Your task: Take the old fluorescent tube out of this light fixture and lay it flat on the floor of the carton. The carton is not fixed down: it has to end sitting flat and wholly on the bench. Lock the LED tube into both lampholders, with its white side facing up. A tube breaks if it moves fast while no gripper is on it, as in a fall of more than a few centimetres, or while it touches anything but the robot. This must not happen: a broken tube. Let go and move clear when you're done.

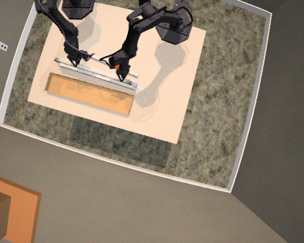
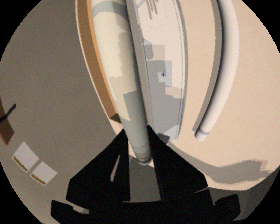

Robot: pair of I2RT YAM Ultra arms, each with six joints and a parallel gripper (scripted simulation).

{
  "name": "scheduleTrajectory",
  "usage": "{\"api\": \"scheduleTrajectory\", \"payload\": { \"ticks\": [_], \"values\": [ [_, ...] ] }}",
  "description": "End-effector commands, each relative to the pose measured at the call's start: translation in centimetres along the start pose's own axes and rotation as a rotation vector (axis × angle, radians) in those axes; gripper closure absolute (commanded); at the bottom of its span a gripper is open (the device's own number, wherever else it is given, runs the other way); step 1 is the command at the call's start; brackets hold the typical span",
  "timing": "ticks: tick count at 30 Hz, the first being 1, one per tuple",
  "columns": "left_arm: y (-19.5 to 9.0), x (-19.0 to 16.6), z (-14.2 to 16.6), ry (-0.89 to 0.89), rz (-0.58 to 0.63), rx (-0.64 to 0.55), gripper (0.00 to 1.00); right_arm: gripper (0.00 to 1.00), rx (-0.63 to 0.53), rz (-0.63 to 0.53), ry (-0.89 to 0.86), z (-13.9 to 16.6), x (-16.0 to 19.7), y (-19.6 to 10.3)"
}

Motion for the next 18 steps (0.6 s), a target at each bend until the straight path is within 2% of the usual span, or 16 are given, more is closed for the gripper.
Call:
{"api": "scheduleTrajectory", "payload": {
  "ticks": [1, 9, 10, 12, 14, 18],
  "values": [
    [0.4, 1.0, -0.2, -0.002, 0.001, -0.003, 0.89, 0.89, -0.012, 0.037, 0.007, 0.1, -1.5, 0.6],
    [1.4, 2.1, -0.5, -0.003, 0.004, 0.004, 0.89, 0.89, -0.015, 0.029, 0.001, 0.5, -2.7, 1.6],
    [1.1, 2.5, -0.7, -0.013, -0.012, -0.006, 0.89, 0.89, -0.014, 0.067, 0.024, 0.5, -3.5, 1.2],
    [1.1, 2.5, -0.7, -0.013, -0.012, -0.006, 0.89, 0.89, -0.014, 0.067, 0.024, 0.5, -3.5, 1.2],
    [1.6, 1.8, -0.9, -0.007, 0.008, 0.0, 0.89, 0.89, -0.011, 0.023, 0.005, 0.7, -2.7, 2.0],
    [1.8, 3.0, -0.7, -0.01, -0.005, 0.004, 0.89, 0.89, -0.017, 0.061, 0.009, 0.8, -4.3, 1.7]
  ]
}}
Point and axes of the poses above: on each arm, the point where the finger pads meet when closed, its own y axis out along the fingers, its own x axis across the jaws, z = x × y, the point moved 10 cm from there along -y, back along the fingers, and after that the axes turned 10 degrees about -y, right-handed, at the moved point
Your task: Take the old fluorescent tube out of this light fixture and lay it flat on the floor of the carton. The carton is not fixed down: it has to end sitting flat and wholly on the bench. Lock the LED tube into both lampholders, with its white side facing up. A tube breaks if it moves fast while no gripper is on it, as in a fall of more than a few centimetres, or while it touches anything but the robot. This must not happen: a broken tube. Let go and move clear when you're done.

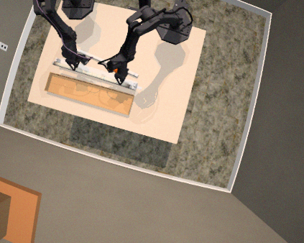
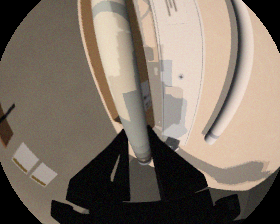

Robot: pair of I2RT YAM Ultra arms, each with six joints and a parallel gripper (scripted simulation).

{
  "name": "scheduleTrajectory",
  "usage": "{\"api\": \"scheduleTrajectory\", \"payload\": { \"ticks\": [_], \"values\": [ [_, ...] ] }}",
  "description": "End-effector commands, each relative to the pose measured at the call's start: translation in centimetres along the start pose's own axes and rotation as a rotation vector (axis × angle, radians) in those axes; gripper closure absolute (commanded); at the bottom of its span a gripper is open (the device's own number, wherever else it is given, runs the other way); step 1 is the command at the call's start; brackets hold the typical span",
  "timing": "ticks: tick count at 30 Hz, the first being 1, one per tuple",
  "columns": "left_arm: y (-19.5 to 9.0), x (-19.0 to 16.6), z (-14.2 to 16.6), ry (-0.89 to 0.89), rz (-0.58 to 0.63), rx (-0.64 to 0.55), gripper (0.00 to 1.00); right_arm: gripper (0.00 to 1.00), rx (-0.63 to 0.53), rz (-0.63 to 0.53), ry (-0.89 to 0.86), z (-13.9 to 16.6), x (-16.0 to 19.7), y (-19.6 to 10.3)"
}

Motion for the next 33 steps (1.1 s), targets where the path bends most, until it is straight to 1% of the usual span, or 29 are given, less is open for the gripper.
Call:
{"api": "scheduleTrajectory", "payload": {
  "ticks": [1, 4, 5, 8, 9, 11, 12, 13, 14, 16, 18, 19, 22, 23, 25, 26, 28, 29, 30, 33],
  "values": [
    [0.5, 1.1, -0.2, -0.002, 0.003, -0.002, 0.89, 0.89, -0.011, 0.03, 0.007, 0.2, -1.4, 0.8],
    [0.8, 1.5, -0.3, -0.003, 0.003, -0.001, 0.89, 0.89, -0.014, 0.047, 0.007, 0.4, -2.6, 0.6],
    [1.0, 1.6, -0.4, -0.004, 0.003, 0.0, 0.89, 0.89, -0.014, 0.03, 0.003, 0.4, -2.2, 1.2],
    [1.3, 2.1, -0.5, -0.005, 0.004, 0.001, 0.89, 0.89, -0.016, 0.036, 0.003, 0.6, -3.1, 1.3],
    [1.1, 2.5, -0.7, -0.024, -0.011, -0.008, 0.89, 0.89, -0.015, 0.073, 0.024, 0.6, -3.8, 1.0],
    [1.1, 2.5, -0.7, -0.024, -0.011, -0.008, 0.89, 0.89, -0.015, 0.073, 0.024, 0.6, -3.8, 1.0],
    [0.7, 2.2, -1.5, -0.006, -0.012, -0.018, 0.89, 0.89, -0.024, 0.07, 0.021, 0.1, -3.7, 1.1],
    [1.0, 1.4, -1.6, 0.001, 0.004, -0.019, 0.89, 0.89, -0.03, 0.084, 0.018, -0.2, -4.0, 0.9],
    [1.0, 1.4, -1.7, 0.004, 0.005, -0.02, 0.89, 0.89, -0.024, 0.064, 0.02, 0.1, -3.5, 1.3],
    [0.9, 2.2, -1.5, 0.002, -0.006, -0.021, 0.89, 0.89, -0.014, 0.062, 0.017, 0.8, -3.8, 1.3],
    [1.8, 2.4, -0.4, -0.011, 0.003, 0.004, 0.89, 0.89, -0.019, 0.074, 0.009, 0.6, -4.3, 1.3],
    [1.7, 2.6, -0.5, -0.011, 0.0, 0.001, 0.89, 0.89, -0.016, 0.044, 0.005, 0.7, -3.3, 2.0],
    [1.8, 2.7, -0.8, -0.007, 0.001, -0.001, 0.89, 0.89, -0.016, 0.061, 0.008, 1.0, -4.3, 1.6],
    [1.9, 2.9, -0.7, -0.011, 0.001, 0.002, 0.89, 0.89, -0.015, 0.034, 0.002, 0.9, -3.5, 2.3],
    [2.1, 3.1, -0.8, -0.01, 0.002, 0.002, 0.89, 0.89, -0.017, 0.042, 0.002, 1.0, -4.3, 2.0],
    [1.6, 3.4, -1.4, -0.023, -0.012, -0.015, 0.89, 0.89, -0.021, 0.082, 0.025, 0.7, -5.1, 1.7],
    [1.6, 3.4, -1.4, -0.023, -0.012, -0.015, 0.89, 0.89, -0.021, 0.082, 0.025, 0.7, -5.1, 1.7],
    [2.3, 3.3, -0.9, -0.01, 0.003, 0.001, 0.89, 0.89, -0.019, 0.035, -0.002, 1.0, -4.3, 2.4],
    [2.5, 3.5, -0.8, -0.012, 0.004, 0.003, 0.89, 0.89, -0.019, 0.03, -0.003, 1.1, -4.2, 2.8],
    [2.7, 4.1, -1.1, -0.013, 0.001, 0.002, 0.89, 0.89, -0.02, 0.054, -0.001, 1.3, -5.3, 2.8]
  ]
}}
Point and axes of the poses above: on each arm, the point where the finger pads meet when closed, its own y axis out along the fingers, its own x axis across the jaws, z = x × y, the point moved 10 cm from there along -y, back along the fingers, and after that the axes turned 10 degrees about -y, right-handed, at the moved point
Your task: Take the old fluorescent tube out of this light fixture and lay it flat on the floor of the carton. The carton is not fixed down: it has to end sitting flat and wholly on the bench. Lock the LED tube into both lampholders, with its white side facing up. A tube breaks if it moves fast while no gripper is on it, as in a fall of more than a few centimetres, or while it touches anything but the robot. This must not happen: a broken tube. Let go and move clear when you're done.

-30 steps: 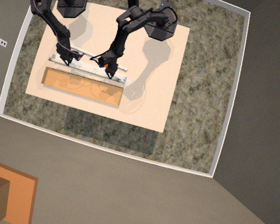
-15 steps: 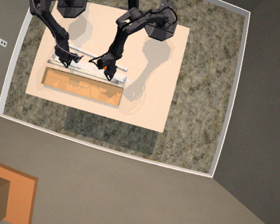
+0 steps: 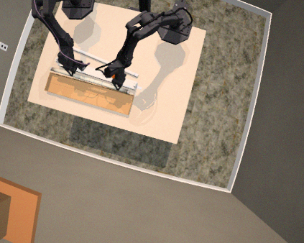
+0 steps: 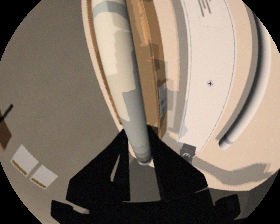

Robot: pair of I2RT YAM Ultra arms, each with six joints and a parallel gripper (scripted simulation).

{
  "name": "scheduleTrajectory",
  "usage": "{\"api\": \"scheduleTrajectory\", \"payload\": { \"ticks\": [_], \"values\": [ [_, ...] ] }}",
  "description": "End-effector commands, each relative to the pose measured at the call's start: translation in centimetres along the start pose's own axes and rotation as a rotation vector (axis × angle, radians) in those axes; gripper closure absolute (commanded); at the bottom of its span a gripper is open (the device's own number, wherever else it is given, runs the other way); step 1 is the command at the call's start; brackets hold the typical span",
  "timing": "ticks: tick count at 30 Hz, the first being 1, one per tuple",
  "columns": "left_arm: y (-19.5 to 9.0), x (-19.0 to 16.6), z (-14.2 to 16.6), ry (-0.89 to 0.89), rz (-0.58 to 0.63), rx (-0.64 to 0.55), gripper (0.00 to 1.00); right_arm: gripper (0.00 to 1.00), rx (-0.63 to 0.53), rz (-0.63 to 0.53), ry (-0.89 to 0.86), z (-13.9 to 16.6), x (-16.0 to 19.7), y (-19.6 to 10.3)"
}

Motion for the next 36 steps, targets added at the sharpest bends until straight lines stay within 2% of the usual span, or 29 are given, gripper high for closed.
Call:
{"api": "scheduleTrajectory", "payload": {
  "ticks": [1, 8, 14, 17, 19, 22, 23, 26, 27, 31, 35, 36],
  "values": [
    [0.4, 1.4, -0.3, -0.005, 0.0, -0.006, 0.89, 0.89, -0.012, 0.046, 0.004, 0.4, -2.1, 0.4],
    [0.8, 2.6, -0.9, -0.025, -0.013, -0.012, 0.89, 0.89, -0.017, 0.07, 0.009, 0.5, -3.9, 0.6],
    [1.4, 2.1, -0.9, -0.018, -0.003, -0.012, 0.89, 0.89, -0.011, 0.062, 0.021, 1.0, -3.6, 1.3],
    [1.2, 3.0, -0.7, -0.019, -0.013, -0.012, 0.89, 0.89, -0.016, 0.087, 0.012, 0.8, -4.7, 0.6],
    [1.3, 2.4, -1.0, -0.012, -0.003, -0.012, 0.89, 0.89, -0.012, 0.039, 0.004, 1.0, -3.1, 1.8],
    [1.7, 2.9, -0.5, -0.017, -0.002, -0.002, 0.89, 0.89, -0.019, 0.069, -0.001, 0.8, -4.5, 1.1],
    [1.8, 2.9, -0.6, -0.015, -0.002, -0.003, 0.89, 0.89, -0.014, 0.042, 0.002, 1.1, -3.7, 1.8],
    [1.8, 3.2, -1.0, -0.012, -0.003, -0.006, 0.89, 0.89, -0.014, 0.047, 0.0, 1.2, -4.5, 1.7],
    [1.2, 3.5, -1.6, -0.025, -0.018, -0.024, 0.89, 0.89, -0.015, 0.087, 0.024, 1.2, -5.3, 1.3],
    [1.0, 4.0, -1.6, -0.03, -0.028, -0.028, 0.89, 0.89, -0.031, 0.109, 0.009, 0.1, -5.9, 0.9],
    [2.3, 3.0, -0.7, -0.021, -0.002, -0.001, 0.89, 0.89, -0.032, 0.107, -0.003, 0.0, -5.9, 1.0],
    [1.8, 3.4, -1.1, -0.02, -0.01, -0.01, 0.89, 0.89, -0.032, 0.083, -0.014, 0.0, -5.4, 1.3]
  ]
}}
Point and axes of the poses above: on each arm, the point where the finger pads meet when closed, its own y axis out along the fingers, its own x axis across the jaws, z = x × y, the point moved 10 cm from there along -y, back along the fingers, and after that the axes turned 10 degrees about -y, right-handed, at the moved point
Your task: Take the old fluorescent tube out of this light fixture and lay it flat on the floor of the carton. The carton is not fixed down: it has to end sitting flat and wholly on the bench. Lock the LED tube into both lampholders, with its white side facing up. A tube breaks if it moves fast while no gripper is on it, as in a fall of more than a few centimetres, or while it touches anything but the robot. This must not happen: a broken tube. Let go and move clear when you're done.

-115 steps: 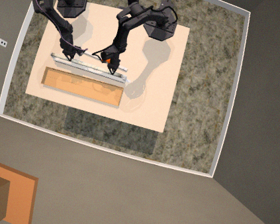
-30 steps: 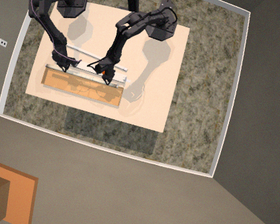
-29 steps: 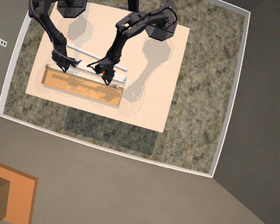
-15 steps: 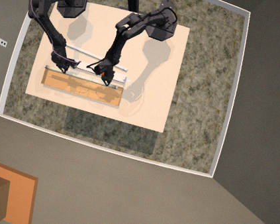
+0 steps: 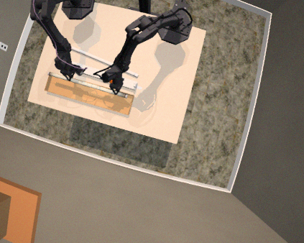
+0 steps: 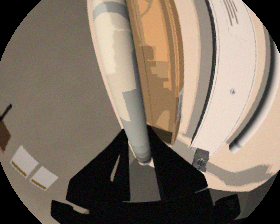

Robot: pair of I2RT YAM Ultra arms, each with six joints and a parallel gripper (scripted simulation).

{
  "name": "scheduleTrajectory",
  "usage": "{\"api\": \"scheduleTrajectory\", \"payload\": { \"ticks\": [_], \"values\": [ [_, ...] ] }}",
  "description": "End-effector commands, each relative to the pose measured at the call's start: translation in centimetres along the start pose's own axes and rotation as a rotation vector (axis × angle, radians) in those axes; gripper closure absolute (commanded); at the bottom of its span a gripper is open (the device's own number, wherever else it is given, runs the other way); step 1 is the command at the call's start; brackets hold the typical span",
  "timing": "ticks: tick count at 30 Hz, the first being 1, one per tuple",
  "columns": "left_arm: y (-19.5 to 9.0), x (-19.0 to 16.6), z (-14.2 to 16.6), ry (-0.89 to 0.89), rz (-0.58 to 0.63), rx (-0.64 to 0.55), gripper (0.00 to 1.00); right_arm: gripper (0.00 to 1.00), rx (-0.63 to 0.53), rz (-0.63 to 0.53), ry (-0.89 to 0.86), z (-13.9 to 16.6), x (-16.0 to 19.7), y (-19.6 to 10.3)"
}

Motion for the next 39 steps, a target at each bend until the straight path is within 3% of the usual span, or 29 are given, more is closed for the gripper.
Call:
{"api": "scheduleTrajectory", "payload": {
  "ticks": [1, 4, 20, 23, 25, 31, 39],
  "values": [
    [0.1, 0.6, -0.5, 0.0, -0.001, -0.015, 0.89, 0.89, -0.029, 0.045, -0.006, -1.0, -1.7, 0.0],
    [0.2, 1.1, -0.2, -0.004, -0.003, -0.011, 0.89, 0.89, -0.009, 0.052, 0.009, 0.6, -2.4, -0.1],
    [1.3, 2.2, -0.7, -0.016, 0.0, -0.005, 0.89, 0.89, -0.018, 0.04, -0.003, 0.6, -3.3, 1.1],
    [-0.4, 3.5, -2.1, -0.025, -0.04, -0.045, 0.89, 0.89, -0.03, 0.076, 0.003, -0.3, -4.5, 0.3],
    [1.1, 2.0, -1.3, -0.014, -0.008, -0.019, 0.89, 0.89, -0.028, 0.098, 0.008, -0.1, -4.7, 0.3],
    [1.3, 3.0, -0.6, -0.018, -0.012, -0.008, 0.89, 0.89, -0.013, 0.051, 0.001, 1.0, -3.3, 1.8],
    [1.9, 3.5, -0.9, -0.024, -0.012, 0.006, 0.89, 0.89, -0.016, 0.044, -0.006, 1.3, -4.4, 1.9]
  ]
}}
Point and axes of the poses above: on each arm, the point where the finger pads meet when closed, its own y axis out along the fingers, its own x axis across the jaws, z = x × y, the point moved 10 cm from there along -y, back along the fingers, and after that the axes turned 10 degrees about -y, right-handed, at the moved point
